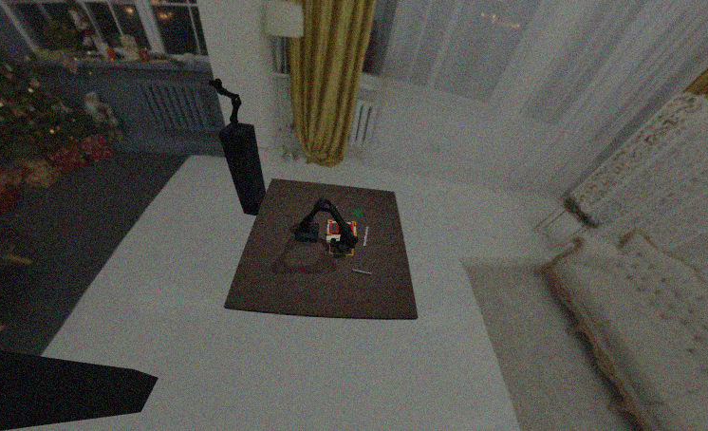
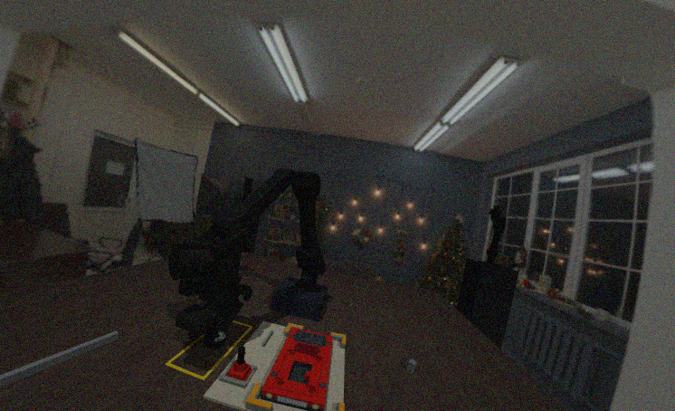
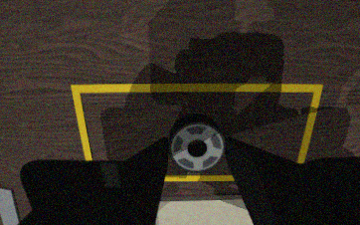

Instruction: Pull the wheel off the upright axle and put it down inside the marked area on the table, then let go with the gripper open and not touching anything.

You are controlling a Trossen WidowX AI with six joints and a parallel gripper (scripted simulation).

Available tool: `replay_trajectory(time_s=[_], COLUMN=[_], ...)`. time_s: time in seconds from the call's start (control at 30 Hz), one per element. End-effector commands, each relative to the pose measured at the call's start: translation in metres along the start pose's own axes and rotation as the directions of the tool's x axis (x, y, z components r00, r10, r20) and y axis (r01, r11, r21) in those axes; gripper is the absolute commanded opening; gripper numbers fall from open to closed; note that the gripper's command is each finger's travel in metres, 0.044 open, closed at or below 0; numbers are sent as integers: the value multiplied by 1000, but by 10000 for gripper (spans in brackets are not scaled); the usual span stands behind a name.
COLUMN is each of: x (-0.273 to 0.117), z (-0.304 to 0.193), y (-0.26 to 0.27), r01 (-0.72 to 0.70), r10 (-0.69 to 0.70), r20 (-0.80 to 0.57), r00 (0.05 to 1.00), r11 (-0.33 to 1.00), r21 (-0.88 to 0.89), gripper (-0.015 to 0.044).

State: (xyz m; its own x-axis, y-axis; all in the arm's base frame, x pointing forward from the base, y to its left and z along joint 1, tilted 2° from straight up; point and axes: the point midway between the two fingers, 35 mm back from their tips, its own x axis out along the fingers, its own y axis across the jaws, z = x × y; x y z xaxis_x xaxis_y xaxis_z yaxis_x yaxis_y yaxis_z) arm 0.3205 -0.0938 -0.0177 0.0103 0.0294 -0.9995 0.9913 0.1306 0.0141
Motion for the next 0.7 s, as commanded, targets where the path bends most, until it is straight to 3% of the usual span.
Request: replay_trajectory(time_s=[0.0, 0.2, 0.4, 0.5, 0.67], x=[0, -7, -58, -60, -77], z=[0, 0, 0, 0, -11], y=[0, 0, 1, 1, -24], r01=[2, 2, 3, 3, -3], r10=[-2, -2, -3, -3, 3], r20=[-1, -1, 1, 1, 2], r00=[1000, 1000, 1000, 1000, 1000], r11=[1000, 1000, 1000, 1000, 1000], r21=[0, 0, 2, 2, 3], gripper=[157, 300, 300, 300, 431])
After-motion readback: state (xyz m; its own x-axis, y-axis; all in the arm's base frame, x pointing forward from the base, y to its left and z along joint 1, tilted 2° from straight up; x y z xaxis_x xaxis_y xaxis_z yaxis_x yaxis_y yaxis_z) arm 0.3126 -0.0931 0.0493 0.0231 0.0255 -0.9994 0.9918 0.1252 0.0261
